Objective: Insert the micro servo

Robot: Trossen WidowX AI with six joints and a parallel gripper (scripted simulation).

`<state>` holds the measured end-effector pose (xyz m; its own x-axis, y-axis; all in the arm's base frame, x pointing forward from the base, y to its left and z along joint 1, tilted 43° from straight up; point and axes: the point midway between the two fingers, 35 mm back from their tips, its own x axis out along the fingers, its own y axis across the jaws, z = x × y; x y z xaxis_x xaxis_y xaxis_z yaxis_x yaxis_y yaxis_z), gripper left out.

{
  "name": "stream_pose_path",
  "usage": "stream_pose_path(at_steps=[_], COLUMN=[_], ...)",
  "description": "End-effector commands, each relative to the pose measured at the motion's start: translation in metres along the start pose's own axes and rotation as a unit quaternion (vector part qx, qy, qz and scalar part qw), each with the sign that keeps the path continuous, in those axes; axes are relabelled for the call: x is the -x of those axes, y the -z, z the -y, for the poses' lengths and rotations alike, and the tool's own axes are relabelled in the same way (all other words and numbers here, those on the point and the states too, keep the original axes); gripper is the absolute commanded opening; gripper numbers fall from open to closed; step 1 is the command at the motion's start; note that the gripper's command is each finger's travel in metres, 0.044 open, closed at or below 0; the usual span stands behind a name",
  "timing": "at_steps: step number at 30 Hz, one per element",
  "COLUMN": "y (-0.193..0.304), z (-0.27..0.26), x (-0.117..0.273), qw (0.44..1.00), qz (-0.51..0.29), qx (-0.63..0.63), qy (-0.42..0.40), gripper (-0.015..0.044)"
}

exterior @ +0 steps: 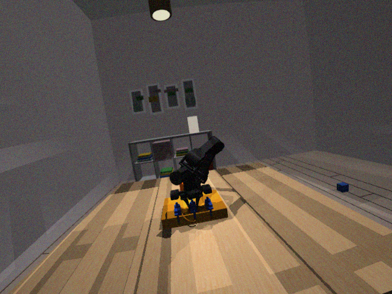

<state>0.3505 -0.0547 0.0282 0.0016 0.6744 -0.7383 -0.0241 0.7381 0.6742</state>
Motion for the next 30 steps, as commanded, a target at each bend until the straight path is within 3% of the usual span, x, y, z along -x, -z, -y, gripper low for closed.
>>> stream_pose_path(at_steps=[1, 11, 15, 21, 30], y=[0.0, 0.0, 0.023, 0.101, 0.11], z=[0.0, -0.003, 0.002, 0.003, 0.003], x=[0.0, 0.035, 0.05, 0.094, 0.111], qw=[1.0, 1.0, 1.0, 1.0, 1.0], qz=[0.002, 0.002, 0.004, 0.0, 0.017], qx=[0.0, -0.001, -0.003, -0.003, -0.003], qy=[0.0, 0.0, 0.002, 0.001, 0.018], gripper=[0.0187, 0.0187, 0.0292, 0.044, 0.044])
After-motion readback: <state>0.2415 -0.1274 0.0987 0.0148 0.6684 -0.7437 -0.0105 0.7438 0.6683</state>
